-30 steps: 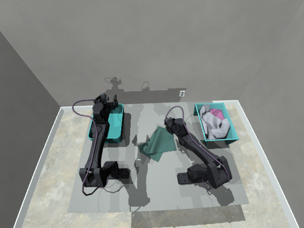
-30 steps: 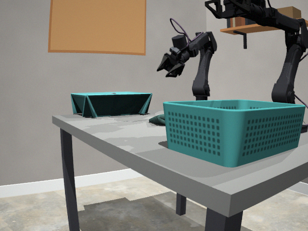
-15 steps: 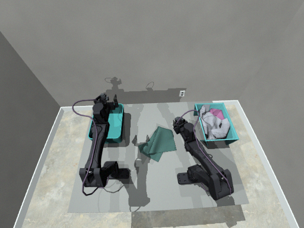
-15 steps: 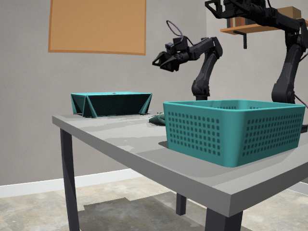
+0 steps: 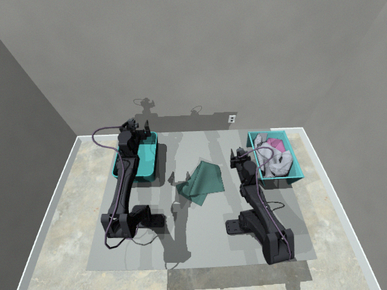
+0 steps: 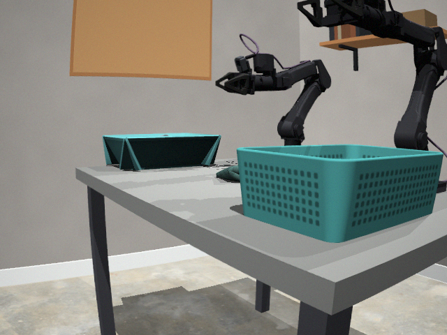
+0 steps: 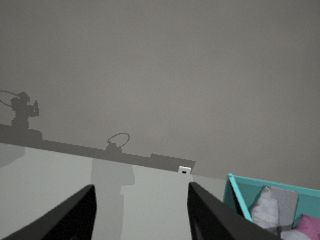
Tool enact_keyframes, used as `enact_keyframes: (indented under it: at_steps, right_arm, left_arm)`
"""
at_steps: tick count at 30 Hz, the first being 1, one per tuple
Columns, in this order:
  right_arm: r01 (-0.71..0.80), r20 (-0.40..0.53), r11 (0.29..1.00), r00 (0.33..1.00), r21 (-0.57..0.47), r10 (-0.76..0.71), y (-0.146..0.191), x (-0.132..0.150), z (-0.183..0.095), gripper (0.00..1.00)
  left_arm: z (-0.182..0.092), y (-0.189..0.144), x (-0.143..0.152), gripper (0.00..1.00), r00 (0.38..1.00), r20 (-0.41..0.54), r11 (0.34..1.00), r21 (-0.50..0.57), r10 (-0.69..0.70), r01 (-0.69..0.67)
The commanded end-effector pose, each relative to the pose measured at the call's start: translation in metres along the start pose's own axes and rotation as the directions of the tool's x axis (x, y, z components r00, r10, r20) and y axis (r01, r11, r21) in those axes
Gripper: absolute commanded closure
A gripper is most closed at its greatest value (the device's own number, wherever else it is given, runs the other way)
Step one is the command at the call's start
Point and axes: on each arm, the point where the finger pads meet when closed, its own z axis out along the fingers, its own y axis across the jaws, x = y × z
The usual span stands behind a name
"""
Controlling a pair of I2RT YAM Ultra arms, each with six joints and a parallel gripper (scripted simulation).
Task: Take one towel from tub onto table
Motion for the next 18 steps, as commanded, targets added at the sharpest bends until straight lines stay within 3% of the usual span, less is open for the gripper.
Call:
enact_keyframes:
  at_steps: [1, 3, 4, 18]
  right_arm:
    - [-0.121, 0.093, 0.99, 0.989, 0.067, 0.114, -0.022, -0.023, -0.01, 0.54]
    - [-0.162, 0.106, 0.983, 0.983, 0.092, 0.152, -0.03, -0.021, -0.013, 0.54]
    - [-0.175, 0.148, 0.98, 0.976, 0.097, 0.159, -0.037, -0.041, -0.016, 0.54]
    - [-0.168, 0.091, 0.983, 0.983, 0.081, 0.16, -0.085, -0.049, -0.027, 0.54]
  left_arm:
    - [-0.002, 0.0, -0.006, 0.0, 1.0, 0.014, 1.0, 0.002, 0.0, 0.0]
    - [-0.002, 0.0, -0.006, 0.0, 1.0, 0.014, 1.0, 0.002, 0.0, 0.0]
    - [-0.002, 0.0, -0.006, 0.0, 1.0, 0.014, 1.0, 0.002, 0.0, 0.0]
    - [-0.002, 0.0, -0.006, 0.0, 1.0, 0.014, 1.0, 0.002, 0.0, 0.0]
